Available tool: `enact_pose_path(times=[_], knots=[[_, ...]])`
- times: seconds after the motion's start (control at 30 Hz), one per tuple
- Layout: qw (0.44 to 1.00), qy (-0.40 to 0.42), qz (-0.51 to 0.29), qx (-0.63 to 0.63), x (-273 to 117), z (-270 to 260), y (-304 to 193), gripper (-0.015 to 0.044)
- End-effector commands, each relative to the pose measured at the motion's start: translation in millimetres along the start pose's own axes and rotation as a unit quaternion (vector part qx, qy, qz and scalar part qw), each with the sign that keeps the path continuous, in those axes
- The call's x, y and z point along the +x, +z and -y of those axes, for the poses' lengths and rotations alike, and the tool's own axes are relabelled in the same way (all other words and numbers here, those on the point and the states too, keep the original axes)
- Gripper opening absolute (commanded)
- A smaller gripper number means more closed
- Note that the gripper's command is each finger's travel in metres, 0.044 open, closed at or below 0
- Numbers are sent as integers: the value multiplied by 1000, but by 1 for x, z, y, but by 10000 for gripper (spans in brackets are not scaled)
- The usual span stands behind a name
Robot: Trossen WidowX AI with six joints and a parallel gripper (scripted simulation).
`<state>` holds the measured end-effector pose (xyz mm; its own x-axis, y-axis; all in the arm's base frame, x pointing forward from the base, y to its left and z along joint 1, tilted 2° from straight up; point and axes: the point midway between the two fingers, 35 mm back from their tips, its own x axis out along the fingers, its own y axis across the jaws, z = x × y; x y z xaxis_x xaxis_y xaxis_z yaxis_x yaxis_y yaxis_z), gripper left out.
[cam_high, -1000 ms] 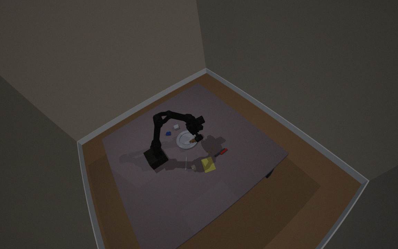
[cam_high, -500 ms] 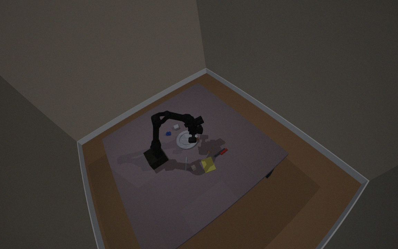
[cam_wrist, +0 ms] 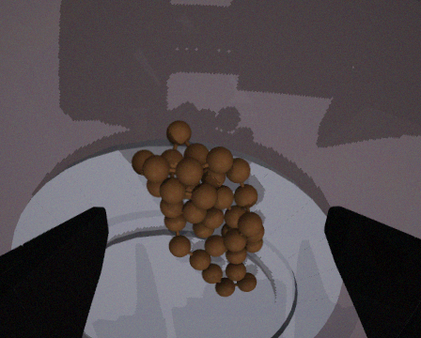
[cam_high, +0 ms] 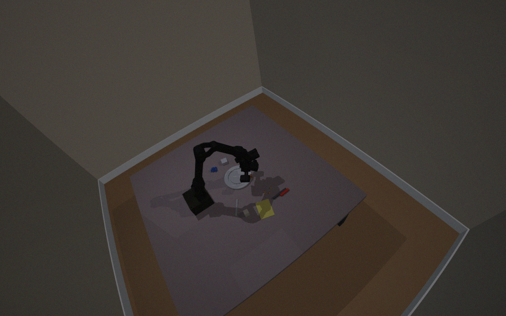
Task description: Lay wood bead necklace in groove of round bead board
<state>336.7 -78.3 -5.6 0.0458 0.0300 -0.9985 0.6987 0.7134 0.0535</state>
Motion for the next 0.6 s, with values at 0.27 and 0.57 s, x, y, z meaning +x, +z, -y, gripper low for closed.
enact_pose_path(times=[0.27, 0.57], knots=[[1000, -4, -4, 3, 20, 2, -2, 380], [1000, -3, -5, 1, 25, 2, -2, 354]])
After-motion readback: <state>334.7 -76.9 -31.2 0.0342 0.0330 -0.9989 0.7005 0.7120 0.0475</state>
